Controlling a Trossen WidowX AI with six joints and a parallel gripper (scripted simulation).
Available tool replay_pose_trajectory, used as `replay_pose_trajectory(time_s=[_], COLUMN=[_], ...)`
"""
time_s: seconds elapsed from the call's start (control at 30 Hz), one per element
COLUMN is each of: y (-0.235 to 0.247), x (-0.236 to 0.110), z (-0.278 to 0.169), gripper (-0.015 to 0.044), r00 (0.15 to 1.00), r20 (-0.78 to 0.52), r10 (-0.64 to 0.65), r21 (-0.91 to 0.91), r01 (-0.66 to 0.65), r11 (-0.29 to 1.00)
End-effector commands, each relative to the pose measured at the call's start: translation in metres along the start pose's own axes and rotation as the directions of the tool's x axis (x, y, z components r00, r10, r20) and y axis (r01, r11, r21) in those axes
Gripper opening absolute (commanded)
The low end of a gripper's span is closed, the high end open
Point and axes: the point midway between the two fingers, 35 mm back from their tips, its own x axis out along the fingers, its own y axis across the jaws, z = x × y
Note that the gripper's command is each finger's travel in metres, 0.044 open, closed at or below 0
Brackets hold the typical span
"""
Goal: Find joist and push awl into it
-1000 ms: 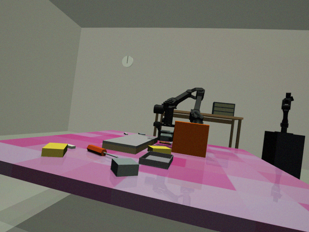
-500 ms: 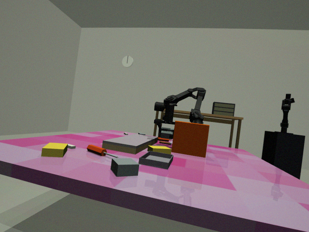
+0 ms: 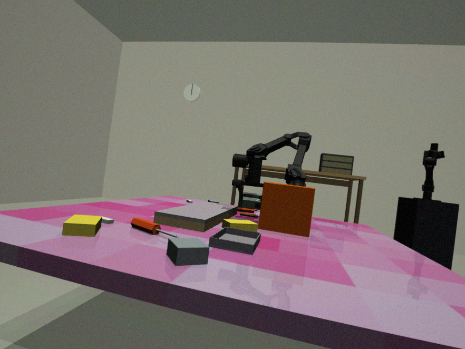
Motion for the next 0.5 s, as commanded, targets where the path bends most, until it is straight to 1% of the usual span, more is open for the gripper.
replay_pose_trajectory(time_s=[0.0,0.47], y=[0.0013,0.0007], x=[-0.0009,0.0006], z=[0.0012,0.0028], gripper=[0.0000,0.0000], r00=[1.000,0.995], r20=[-0.024,-0.104], r10=[0.004,-0.002], r21=[-0.001,-0.005], r01=[-0.004,0.002], r11=[1.000,1.000])
